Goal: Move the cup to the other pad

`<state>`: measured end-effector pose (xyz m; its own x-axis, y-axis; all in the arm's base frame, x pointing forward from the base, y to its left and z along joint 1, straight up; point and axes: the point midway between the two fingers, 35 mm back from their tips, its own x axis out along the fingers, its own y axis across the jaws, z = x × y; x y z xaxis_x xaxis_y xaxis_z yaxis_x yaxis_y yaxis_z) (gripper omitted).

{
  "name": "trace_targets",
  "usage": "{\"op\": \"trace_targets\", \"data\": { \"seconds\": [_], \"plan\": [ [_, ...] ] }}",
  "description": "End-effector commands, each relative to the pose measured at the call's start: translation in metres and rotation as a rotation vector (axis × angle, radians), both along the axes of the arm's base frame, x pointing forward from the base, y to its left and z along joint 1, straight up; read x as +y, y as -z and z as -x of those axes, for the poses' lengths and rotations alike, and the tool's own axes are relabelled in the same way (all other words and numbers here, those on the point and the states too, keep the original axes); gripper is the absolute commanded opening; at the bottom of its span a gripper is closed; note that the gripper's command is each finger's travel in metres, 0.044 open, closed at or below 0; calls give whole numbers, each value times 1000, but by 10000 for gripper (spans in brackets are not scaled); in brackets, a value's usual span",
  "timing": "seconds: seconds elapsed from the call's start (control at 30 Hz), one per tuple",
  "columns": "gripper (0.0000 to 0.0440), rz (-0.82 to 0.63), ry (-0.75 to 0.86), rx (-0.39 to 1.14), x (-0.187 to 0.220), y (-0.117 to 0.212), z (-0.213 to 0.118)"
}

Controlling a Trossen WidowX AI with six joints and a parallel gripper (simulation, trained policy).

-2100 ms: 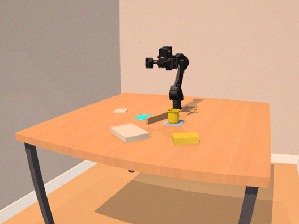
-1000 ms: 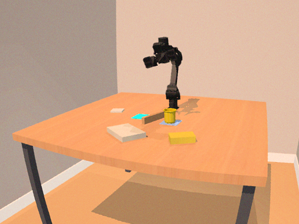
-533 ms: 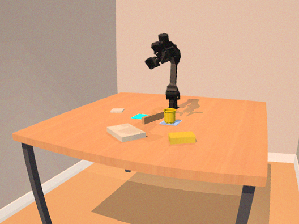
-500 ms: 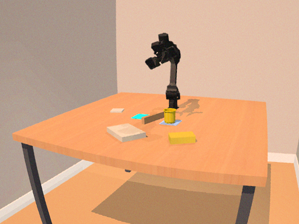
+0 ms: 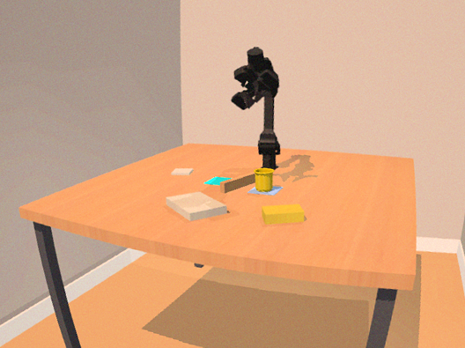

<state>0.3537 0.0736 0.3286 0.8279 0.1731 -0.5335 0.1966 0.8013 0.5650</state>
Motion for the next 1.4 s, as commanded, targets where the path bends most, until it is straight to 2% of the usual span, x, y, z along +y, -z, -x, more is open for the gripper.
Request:
{"op": "trace_targets", "data": {
  "seconds": [0.0,0.73,1.03,1.37],
  "plan": [
    [174,-40,15,48,5,1,-1],
    [160,-175,176,399,19,37,0],
    [145,-166,243,542,19,60,4],
    [157,-113,305,699,17,92,12]
  ]
}}
